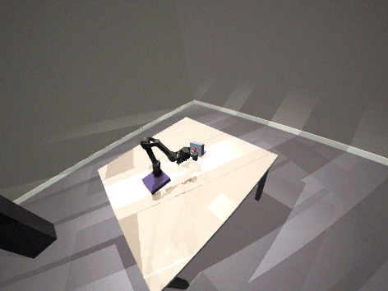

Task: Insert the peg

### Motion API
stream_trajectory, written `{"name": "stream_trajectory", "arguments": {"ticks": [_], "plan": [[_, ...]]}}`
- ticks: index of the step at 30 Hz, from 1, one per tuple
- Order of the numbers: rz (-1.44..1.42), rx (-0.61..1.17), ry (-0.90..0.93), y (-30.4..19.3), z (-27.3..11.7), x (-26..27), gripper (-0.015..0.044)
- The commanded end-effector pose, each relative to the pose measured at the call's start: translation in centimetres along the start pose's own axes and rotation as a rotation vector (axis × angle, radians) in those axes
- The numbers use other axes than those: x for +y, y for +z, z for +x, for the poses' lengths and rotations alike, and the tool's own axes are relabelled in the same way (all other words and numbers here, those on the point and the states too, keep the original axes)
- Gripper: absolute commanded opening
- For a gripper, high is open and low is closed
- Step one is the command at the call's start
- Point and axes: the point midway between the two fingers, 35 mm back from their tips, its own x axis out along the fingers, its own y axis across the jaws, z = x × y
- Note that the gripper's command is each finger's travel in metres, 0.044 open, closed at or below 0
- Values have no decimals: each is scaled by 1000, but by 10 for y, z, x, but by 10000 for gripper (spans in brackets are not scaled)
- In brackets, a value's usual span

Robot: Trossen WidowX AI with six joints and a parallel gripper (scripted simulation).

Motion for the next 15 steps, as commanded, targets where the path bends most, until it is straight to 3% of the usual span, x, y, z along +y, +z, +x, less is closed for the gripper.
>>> {"name": "stream_trajectory", "arguments": {"ticks": [1,15], "plan": [[-8,-4,1,1,-6,1,440],[-7,-3,0,-1,-24,-2,440]]}}
